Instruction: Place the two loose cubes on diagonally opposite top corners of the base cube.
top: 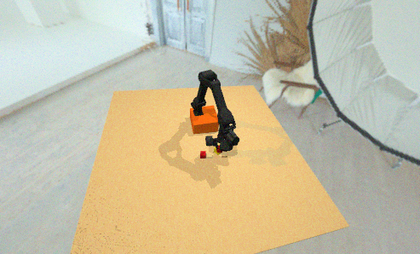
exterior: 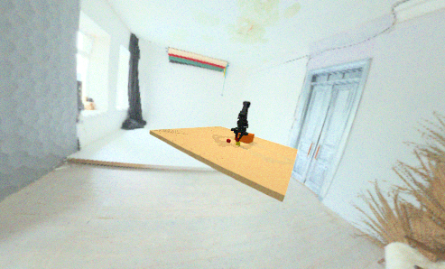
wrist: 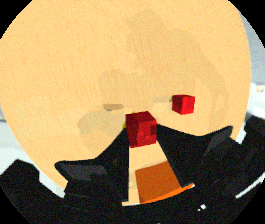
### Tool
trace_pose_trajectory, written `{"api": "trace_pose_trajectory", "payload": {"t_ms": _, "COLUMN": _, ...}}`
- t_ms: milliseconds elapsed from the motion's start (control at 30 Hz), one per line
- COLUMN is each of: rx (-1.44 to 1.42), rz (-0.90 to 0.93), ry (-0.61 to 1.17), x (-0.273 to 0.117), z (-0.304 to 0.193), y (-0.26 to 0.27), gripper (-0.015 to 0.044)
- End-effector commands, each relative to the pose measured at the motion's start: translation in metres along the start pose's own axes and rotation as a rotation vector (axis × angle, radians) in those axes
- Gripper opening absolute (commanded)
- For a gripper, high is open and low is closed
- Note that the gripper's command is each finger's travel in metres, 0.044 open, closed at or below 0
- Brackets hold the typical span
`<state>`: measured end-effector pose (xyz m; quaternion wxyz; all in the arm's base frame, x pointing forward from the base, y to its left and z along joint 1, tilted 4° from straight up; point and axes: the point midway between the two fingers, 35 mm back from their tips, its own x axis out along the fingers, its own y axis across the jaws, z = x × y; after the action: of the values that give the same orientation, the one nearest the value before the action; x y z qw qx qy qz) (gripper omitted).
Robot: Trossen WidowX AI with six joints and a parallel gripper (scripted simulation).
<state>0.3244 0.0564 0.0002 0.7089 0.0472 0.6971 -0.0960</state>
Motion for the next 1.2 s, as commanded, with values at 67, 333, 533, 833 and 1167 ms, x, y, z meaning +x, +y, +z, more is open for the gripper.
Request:
{"api": "trace_pose_trajectory", "payload": {"t_ms": 67, "rx": -0.004, "rz": 0.005, "ry": 0.001, "x": 0.001, "z": 0.0, "y": 0.001, "gripper": 0.0105}}
{"api": "trace_pose_trajectory", "payload": {"t_ms": 333, "rx": -0.004, "rz": 0.005, "ry": 0.001, "x": 0.001, "z": 0.0, "y": 0.001, "gripper": 0.0184}}
{"api": "trace_pose_trajectory", "payload": {"t_ms": 533, "rx": -0.004, "rz": 0.005, "ry": 0.001, "x": 0.001, "z": 0.0, "y": 0.001, "gripper": 0.0205}}
{"api": "trace_pose_trajectory", "payload": {"t_ms": 833, "rx": 0.0, "rz": 0.001, "ry": 0.0, "x": -0.016, "z": 0.0, "y": 0.0, "gripper": 0.0205}}
{"api": "trace_pose_trajectory", "payload": {"t_ms": 1167, "rx": 0.0, "rz": 0.001, "ry": 0.0, "x": -0.03, "z": 0.0, "y": 0.0, "gripper": 0.0205}}
